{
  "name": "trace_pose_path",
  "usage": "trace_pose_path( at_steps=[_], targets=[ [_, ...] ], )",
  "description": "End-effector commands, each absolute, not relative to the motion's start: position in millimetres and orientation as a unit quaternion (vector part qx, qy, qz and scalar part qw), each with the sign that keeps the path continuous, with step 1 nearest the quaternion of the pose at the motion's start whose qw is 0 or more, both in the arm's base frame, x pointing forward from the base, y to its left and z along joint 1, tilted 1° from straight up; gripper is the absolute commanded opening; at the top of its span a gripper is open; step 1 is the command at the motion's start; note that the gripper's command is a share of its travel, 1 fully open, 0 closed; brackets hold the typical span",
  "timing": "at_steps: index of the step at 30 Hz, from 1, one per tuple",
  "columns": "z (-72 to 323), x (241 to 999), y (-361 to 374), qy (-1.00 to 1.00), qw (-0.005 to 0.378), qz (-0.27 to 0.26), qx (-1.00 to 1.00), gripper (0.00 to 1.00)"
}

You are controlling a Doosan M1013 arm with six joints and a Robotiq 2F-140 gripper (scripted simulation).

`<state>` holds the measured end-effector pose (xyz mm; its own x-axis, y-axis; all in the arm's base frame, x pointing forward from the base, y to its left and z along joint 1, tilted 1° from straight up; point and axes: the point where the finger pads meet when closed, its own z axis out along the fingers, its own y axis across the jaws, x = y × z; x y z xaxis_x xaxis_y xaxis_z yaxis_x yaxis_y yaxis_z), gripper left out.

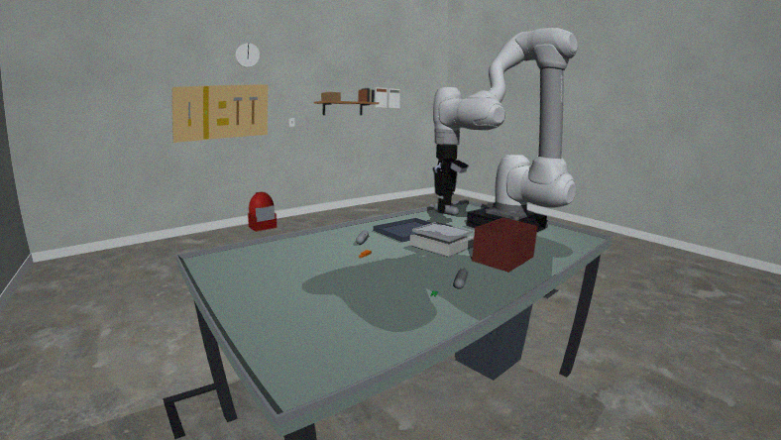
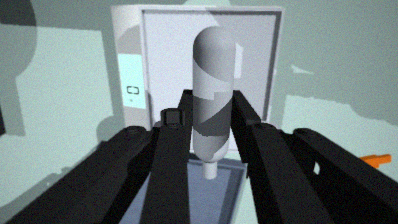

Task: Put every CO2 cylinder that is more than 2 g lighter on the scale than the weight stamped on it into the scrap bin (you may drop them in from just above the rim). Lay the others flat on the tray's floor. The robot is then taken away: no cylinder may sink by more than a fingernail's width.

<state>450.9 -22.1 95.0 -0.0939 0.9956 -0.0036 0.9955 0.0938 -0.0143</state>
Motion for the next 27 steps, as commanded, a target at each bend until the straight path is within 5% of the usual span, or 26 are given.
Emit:
trace_pose_path(
  at_steps=[1,27],
  targets=[
    [80,452,-23,-0.74,0.003,0.006,-0.673,0.1],
    [30,451,-24,-0.74,0.003,0.006,-0.673,0.1]
  ],
)
